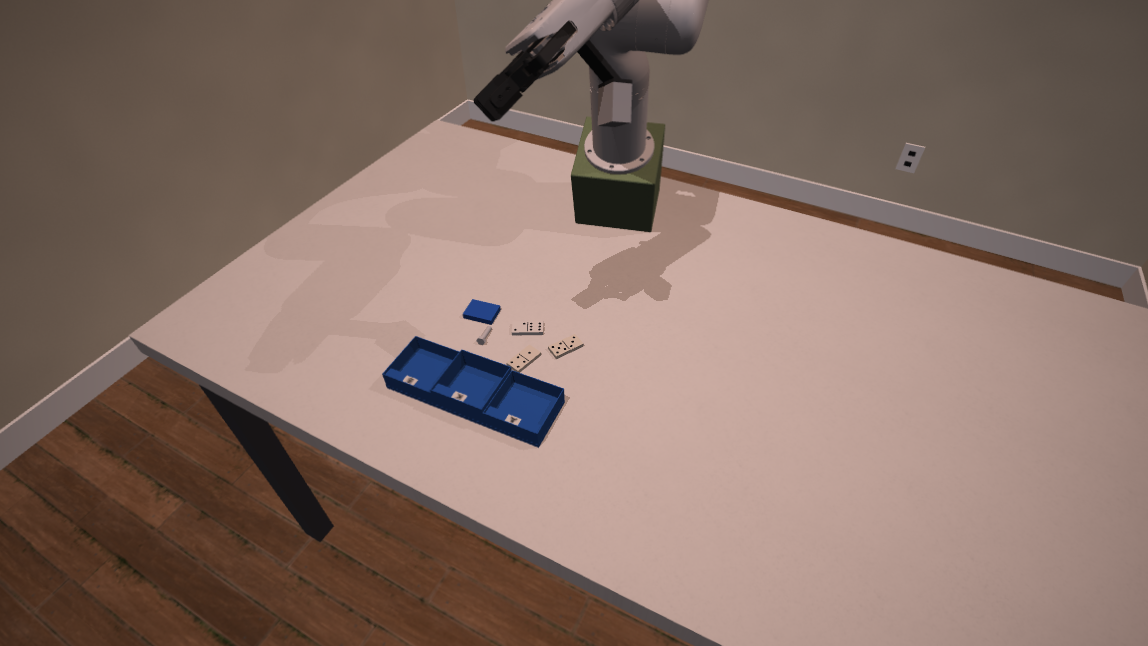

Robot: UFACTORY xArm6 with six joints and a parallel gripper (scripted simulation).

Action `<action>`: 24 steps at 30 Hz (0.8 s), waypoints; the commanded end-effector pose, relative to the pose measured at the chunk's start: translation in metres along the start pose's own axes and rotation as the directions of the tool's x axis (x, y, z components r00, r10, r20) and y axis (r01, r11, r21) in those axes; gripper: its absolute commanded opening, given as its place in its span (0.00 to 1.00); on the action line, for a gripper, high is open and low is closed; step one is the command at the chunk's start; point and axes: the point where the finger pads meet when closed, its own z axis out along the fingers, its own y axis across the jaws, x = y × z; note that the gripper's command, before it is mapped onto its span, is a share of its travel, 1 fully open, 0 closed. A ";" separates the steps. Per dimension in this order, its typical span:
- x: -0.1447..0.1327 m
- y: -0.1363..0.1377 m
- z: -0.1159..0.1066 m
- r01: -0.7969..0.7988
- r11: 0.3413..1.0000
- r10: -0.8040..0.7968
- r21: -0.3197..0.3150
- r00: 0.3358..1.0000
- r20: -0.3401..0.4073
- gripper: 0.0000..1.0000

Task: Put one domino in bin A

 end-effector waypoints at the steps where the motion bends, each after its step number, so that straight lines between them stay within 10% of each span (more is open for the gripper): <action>1: 0.038 -0.027 0.024 -0.132 0.989 0.135 0.065 0.990 -0.049 0.07; 14: 0.014 -0.015 0.014 -0.142 0.987 0.146 0.071 0.988 -0.050 0.07; 24: 0.022 -0.023 0.021 -0.342 0.918 0.365 0.202 0.927 -0.090 0.07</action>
